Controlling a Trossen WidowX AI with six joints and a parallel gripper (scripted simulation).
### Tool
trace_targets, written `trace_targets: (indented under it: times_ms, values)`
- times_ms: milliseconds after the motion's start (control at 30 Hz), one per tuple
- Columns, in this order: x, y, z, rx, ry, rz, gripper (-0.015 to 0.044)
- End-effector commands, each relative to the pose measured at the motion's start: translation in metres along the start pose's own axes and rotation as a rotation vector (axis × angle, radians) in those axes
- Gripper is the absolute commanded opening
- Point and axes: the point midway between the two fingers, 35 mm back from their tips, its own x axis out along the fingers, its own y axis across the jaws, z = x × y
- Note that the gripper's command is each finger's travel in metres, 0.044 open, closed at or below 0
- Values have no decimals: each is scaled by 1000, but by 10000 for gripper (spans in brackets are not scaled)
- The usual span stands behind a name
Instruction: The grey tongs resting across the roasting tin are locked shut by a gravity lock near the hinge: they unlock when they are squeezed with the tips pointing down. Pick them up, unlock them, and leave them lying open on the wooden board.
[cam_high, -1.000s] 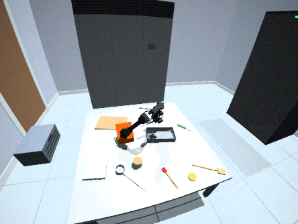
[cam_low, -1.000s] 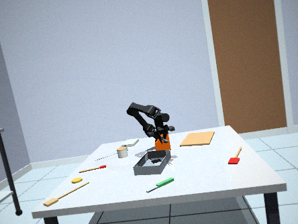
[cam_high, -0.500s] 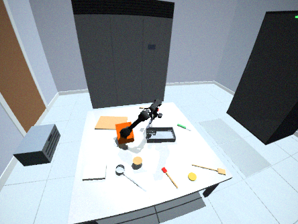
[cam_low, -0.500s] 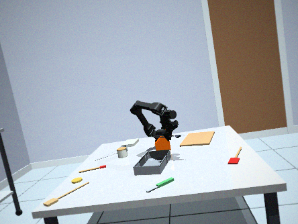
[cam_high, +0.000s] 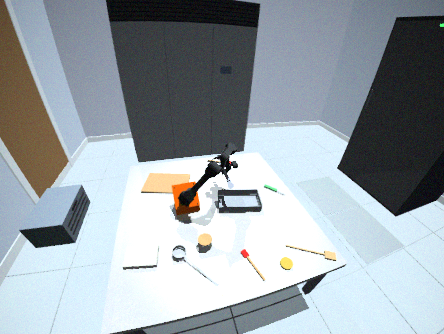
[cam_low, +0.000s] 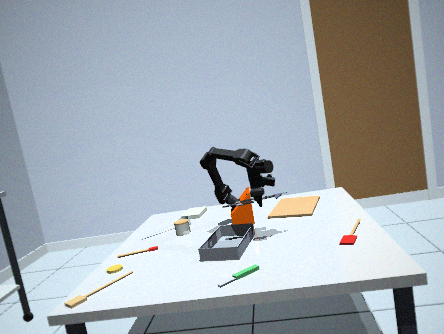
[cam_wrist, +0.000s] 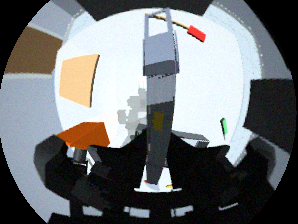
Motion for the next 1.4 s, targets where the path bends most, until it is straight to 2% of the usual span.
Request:
trace_targets:
  times_ms: [0, 1367]
  values:
    - [-4, 6, 14, -183, -5, -1, -150]
    - [-5, 76, 111, -1866, 22, 37, -150]
